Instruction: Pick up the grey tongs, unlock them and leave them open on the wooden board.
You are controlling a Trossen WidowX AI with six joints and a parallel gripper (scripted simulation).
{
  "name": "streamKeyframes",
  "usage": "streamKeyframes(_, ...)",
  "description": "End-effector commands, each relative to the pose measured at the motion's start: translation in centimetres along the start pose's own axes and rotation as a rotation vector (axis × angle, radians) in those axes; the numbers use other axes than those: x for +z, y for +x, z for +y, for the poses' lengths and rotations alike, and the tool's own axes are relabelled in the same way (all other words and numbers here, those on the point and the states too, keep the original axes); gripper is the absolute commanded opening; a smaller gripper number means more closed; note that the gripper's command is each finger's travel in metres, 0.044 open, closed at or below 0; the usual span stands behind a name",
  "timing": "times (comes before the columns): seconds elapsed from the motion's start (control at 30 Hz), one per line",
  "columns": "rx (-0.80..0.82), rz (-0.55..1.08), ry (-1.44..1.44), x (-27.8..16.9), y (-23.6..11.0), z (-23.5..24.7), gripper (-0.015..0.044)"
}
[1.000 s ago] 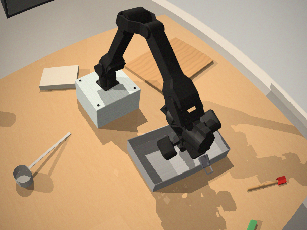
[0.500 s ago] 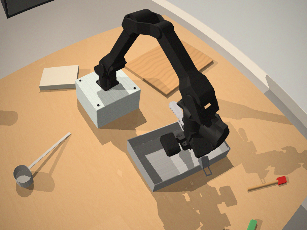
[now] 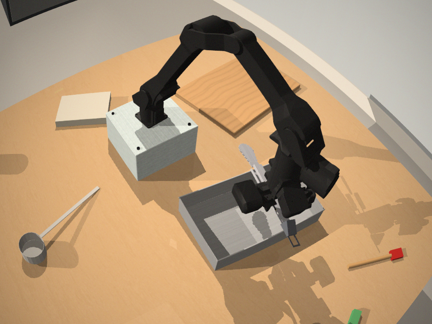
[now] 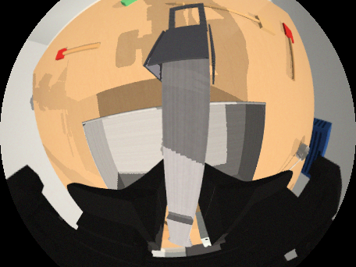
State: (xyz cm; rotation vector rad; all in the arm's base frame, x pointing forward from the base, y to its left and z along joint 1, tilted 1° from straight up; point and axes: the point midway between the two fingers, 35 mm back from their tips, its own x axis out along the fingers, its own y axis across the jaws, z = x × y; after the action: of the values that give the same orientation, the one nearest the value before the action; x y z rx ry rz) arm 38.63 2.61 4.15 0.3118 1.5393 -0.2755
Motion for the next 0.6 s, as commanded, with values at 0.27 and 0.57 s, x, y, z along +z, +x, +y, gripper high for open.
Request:
streamKeyframes(0.27, 0.000, -0.001, -0.144, -1.5, -0.6, 3.0, -0.0150)
streamKeyframes(0.57, 0.006, 0.001, -0.371, -4.8, -1.7, 7.7, -0.0150)
